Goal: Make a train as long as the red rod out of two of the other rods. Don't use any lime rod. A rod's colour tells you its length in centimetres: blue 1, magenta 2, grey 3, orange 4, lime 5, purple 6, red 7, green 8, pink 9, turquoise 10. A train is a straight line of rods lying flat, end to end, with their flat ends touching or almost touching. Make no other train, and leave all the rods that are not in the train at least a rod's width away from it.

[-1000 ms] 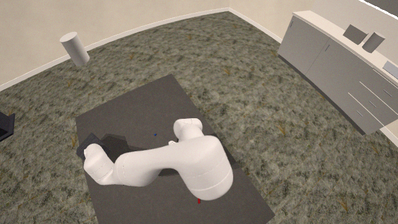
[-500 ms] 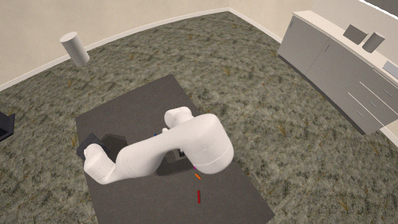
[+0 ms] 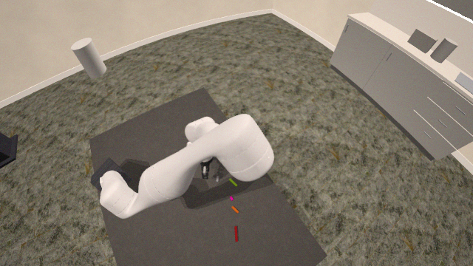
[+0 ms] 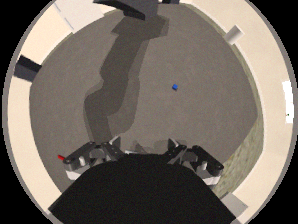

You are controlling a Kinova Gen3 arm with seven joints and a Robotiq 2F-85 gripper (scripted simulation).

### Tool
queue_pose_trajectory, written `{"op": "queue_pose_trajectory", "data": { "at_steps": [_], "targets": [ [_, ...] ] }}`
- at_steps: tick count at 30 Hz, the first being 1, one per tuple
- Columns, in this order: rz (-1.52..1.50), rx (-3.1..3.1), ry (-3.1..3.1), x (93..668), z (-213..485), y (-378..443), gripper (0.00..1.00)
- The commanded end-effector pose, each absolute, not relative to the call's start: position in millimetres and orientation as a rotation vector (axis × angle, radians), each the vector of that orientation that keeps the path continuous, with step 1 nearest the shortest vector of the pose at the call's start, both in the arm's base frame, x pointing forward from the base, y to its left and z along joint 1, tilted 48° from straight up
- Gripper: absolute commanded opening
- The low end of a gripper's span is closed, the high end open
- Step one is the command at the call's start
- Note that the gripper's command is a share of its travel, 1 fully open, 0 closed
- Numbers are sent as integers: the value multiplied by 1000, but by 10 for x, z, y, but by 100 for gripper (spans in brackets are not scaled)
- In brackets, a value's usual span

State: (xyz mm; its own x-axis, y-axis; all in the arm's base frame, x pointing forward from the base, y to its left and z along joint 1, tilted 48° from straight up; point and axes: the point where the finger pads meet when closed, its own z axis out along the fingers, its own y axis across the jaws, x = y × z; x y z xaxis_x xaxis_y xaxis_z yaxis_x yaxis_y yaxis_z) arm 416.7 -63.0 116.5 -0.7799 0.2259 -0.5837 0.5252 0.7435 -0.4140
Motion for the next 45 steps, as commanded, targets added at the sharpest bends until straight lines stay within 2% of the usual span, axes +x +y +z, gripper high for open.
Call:
{"op": "queue_pose_trajectory", "data": {
  "at_steps": [1,45],
  "targets": [
    [-786,574,2425,4134,1075,-539,100],
    [-668,848,2259,3988,775,-212,100]
  ]
}}
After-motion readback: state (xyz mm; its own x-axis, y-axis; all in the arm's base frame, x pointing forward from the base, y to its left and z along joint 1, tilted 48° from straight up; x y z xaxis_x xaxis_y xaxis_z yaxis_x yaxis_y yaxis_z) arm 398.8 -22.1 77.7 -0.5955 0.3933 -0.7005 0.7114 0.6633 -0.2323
